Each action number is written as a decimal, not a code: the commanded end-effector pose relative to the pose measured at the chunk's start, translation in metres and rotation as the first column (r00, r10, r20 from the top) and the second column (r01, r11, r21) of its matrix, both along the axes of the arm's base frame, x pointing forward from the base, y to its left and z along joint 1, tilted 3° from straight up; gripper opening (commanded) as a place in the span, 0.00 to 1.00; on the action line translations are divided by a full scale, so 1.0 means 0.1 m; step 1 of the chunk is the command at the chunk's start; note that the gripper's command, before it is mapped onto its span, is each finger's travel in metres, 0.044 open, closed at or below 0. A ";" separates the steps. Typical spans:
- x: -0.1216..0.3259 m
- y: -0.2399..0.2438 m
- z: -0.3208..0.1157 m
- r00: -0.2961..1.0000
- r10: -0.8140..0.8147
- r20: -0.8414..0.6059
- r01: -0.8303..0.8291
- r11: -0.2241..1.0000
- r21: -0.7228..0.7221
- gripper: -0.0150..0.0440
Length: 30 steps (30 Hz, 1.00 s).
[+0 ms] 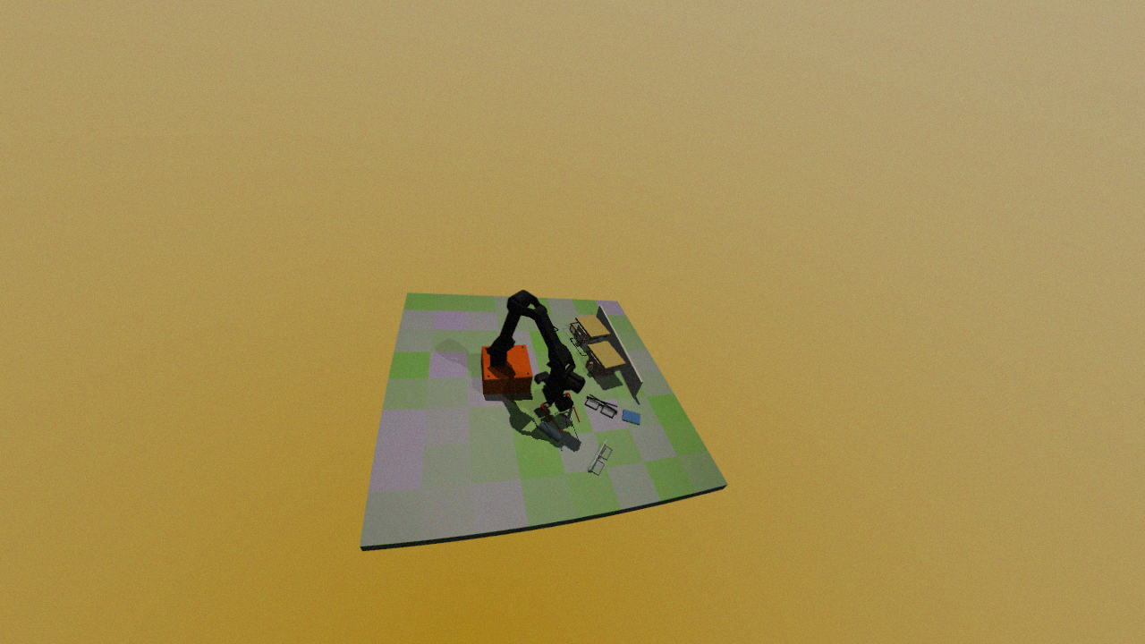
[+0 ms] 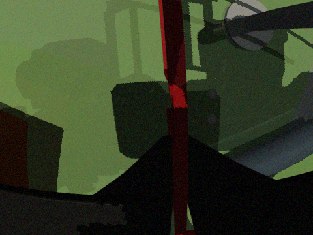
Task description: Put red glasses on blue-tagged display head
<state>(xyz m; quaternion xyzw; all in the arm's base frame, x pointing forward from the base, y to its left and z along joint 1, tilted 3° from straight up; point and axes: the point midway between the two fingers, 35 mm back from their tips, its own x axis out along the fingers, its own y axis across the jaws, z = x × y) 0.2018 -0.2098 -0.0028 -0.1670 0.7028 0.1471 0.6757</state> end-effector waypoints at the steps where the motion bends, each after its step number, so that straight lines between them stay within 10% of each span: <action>1: -0.06 0.00 0.00 1.000 0.000 -0.005 0.000 1.000 -0.002 0.25; 30: -0.25 -0.04 0.01 1.000 0.000 -0.007 0.000 1.000 -0.003 0.25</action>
